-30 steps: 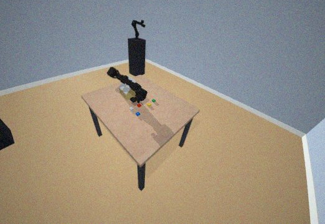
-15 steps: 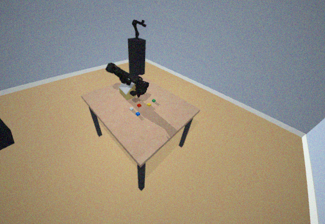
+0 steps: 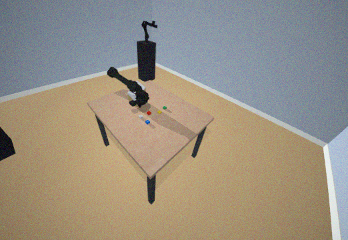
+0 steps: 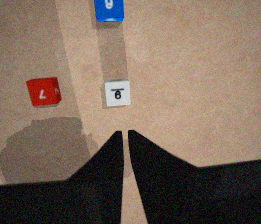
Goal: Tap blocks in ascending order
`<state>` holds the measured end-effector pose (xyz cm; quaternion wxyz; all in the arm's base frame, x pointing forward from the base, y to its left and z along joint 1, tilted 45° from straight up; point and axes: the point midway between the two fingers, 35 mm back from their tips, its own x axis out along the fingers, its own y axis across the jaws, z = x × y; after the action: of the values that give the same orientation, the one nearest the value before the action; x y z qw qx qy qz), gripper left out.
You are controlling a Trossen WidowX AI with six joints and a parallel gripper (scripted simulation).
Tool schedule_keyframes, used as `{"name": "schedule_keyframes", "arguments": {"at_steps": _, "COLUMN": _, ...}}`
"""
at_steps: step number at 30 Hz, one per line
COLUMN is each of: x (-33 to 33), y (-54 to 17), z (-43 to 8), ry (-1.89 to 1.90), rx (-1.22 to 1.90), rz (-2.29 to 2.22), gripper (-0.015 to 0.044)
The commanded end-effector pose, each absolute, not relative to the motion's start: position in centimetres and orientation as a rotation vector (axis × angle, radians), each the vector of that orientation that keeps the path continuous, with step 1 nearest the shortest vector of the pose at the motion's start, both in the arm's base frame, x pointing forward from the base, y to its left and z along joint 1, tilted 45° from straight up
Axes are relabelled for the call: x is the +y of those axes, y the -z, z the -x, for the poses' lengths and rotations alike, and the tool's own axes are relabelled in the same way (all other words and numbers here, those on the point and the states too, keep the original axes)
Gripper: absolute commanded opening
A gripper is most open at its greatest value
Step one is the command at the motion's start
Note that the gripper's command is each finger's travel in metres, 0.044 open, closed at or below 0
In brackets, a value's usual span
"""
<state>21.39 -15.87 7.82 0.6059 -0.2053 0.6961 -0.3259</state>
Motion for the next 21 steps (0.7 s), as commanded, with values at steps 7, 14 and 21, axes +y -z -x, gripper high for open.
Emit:
{"name": "schedule_keyframes", "arguments": {"at_steps": 7, "x": -21.8, "y": -2.7, "z": -19.8, "ry": 0.749, "rx": 1.615, "rz": 0.495, "gripper": 0.0020}}
{"name": "schedule_keyframes", "arguments": {"at_steps": 14, "x": -21.8, "y": -2.6, "z": -19.7, "ry": 0.748, "rx": 1.615, "rz": 0.495, "gripper": 0.0020}}
{"name": "schedule_keyframes", "arguments": {"at_steps": 21, "x": -22.6, "y": -1.8, "z": -19.6, "ry": 0.748, "rx": 1.615, "rz": 0.495, "gripper": 0.0020}}
